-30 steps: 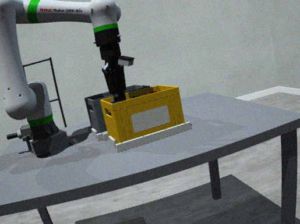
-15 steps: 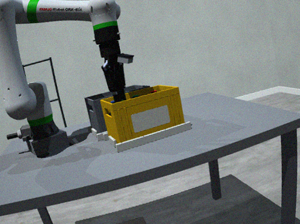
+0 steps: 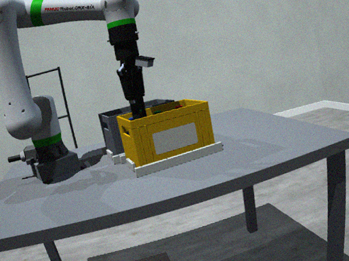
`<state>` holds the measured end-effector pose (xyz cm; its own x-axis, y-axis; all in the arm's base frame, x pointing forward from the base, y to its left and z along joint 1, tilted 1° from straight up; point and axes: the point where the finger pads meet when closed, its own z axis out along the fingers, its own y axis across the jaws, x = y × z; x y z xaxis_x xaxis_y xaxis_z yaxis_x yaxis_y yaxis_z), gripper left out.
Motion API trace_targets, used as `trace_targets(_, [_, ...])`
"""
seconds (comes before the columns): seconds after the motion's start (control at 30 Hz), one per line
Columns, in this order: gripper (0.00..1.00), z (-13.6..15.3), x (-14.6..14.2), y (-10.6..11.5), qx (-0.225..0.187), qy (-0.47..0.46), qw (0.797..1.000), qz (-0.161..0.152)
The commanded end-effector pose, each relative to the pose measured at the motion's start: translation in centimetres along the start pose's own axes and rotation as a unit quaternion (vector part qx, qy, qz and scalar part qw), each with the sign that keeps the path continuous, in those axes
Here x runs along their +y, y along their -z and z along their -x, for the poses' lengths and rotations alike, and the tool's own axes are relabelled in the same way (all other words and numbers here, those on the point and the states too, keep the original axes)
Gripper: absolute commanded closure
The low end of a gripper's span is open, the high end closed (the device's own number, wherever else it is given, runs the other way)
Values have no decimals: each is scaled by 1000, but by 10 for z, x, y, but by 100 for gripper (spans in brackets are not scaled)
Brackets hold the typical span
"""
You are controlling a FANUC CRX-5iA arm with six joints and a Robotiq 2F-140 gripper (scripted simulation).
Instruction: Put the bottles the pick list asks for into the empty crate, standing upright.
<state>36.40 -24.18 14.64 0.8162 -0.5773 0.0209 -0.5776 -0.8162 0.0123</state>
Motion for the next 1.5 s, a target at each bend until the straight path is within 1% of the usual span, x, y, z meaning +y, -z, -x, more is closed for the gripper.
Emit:
trace_targets(0.0, [90,-1,0,7,1,0,1000,0])
trace_targets(0.13, [90,-1,0,10,1,0,1000,0])
trace_targets(0.63, [90,-1,0,35,1,0,1000,0])
trace_targets(0.7, [90,-1,0,35,1,0,1000,0])
trace_targets(1.47, [90,0,0,70,1,0,1000,0])
